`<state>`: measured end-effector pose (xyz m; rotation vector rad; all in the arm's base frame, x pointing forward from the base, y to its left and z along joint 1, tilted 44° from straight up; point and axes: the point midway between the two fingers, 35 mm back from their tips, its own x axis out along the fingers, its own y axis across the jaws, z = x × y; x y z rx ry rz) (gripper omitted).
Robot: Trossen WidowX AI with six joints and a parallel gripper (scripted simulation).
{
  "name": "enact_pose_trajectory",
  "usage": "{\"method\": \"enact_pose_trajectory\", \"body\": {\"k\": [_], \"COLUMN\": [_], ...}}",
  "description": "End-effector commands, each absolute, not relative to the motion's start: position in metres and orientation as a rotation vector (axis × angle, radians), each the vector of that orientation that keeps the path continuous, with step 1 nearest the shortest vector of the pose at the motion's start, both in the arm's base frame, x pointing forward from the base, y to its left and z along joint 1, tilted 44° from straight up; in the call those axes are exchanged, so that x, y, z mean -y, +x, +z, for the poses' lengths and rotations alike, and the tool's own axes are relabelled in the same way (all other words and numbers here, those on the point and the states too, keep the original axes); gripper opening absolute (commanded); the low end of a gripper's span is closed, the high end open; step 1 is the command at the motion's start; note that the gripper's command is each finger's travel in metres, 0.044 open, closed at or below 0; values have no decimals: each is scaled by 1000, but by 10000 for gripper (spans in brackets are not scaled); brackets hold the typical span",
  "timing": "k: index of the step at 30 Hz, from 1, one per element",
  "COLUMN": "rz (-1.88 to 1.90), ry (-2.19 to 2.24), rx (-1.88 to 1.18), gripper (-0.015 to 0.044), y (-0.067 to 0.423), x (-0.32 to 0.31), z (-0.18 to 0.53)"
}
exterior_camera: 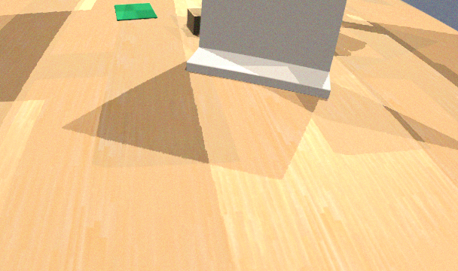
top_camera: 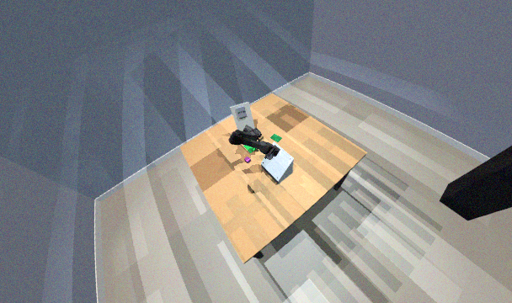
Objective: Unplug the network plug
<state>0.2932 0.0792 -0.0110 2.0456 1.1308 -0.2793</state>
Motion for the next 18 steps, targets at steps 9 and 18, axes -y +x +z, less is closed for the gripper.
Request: {"method": "enact_pose_trajectory", "body": {"k": [9, 18], "rz": [-277, -278], "ry": [2038, 2037], "rx": [-1147, -1147], "gripper": [0, 0], "y": [293, 294], "x": [-87, -92], "z": [-19, -24]}}
